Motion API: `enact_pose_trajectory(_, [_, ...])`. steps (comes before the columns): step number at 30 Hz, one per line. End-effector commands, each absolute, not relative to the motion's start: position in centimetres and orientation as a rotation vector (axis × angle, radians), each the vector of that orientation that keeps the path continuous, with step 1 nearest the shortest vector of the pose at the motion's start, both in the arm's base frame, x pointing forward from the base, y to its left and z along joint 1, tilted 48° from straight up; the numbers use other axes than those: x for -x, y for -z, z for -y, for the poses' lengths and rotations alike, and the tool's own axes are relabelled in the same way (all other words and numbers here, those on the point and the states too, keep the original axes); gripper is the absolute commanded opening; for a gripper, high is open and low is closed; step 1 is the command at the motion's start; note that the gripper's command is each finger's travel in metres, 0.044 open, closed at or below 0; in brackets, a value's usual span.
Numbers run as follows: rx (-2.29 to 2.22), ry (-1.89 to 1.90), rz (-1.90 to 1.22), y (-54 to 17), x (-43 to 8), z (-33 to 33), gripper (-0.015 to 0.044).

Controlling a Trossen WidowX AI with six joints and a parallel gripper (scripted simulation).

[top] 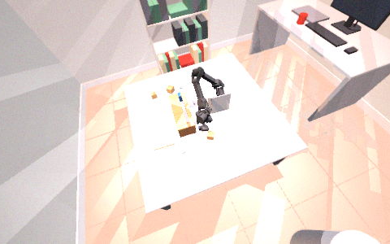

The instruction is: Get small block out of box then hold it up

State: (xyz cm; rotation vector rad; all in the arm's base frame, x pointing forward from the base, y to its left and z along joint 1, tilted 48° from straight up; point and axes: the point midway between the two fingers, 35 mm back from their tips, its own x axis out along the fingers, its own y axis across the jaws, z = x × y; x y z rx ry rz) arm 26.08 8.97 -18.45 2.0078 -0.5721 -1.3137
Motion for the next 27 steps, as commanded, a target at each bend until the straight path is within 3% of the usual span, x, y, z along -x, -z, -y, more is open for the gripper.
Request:
enact_pose_trajectory(1, [-2.003,1.307,0.573,18.9,-26.0,-8.3,0.0285])
enact_pose_trajectory(23, [-2.001,1.304,0.576,20.9,-25.8,-5.8,0.0285])
enact_pose_trajectory(27, [-2.001,1.304,0.576,20.9,-25.8,-5.8,0.018])
